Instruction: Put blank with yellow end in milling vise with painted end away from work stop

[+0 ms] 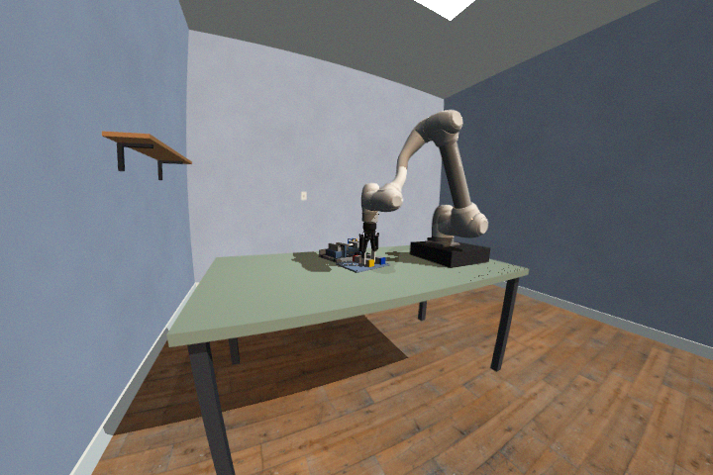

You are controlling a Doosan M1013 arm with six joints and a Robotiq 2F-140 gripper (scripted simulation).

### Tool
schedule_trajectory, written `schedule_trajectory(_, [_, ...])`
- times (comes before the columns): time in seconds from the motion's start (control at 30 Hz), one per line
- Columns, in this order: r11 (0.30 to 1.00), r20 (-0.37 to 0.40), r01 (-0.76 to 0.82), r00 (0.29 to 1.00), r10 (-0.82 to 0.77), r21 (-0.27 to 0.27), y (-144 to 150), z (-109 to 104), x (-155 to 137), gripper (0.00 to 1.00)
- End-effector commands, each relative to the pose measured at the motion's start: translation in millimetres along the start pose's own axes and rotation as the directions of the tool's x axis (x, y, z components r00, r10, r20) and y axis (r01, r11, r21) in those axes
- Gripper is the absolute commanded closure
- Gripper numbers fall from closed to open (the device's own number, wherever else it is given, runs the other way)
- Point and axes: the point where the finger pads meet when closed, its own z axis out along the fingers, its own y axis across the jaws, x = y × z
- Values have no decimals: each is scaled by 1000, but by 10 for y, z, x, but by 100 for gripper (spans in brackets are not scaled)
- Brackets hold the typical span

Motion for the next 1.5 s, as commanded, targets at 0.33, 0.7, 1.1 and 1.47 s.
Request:
schedule_trajectory(0.33, [1000,0,0,1000,0,0,0,-21,-1,56])
schedule_trajectory(0.7, [1000,0,0,1000,0,0,0,-53,-1,56])
schedule_trajectory(1.1, [1000,0,0,1000,0,0,0,-80,-1,56])
schedule_trajectory(1.47, [1000,0,0,1000,0,0,0,-91,-1,56])
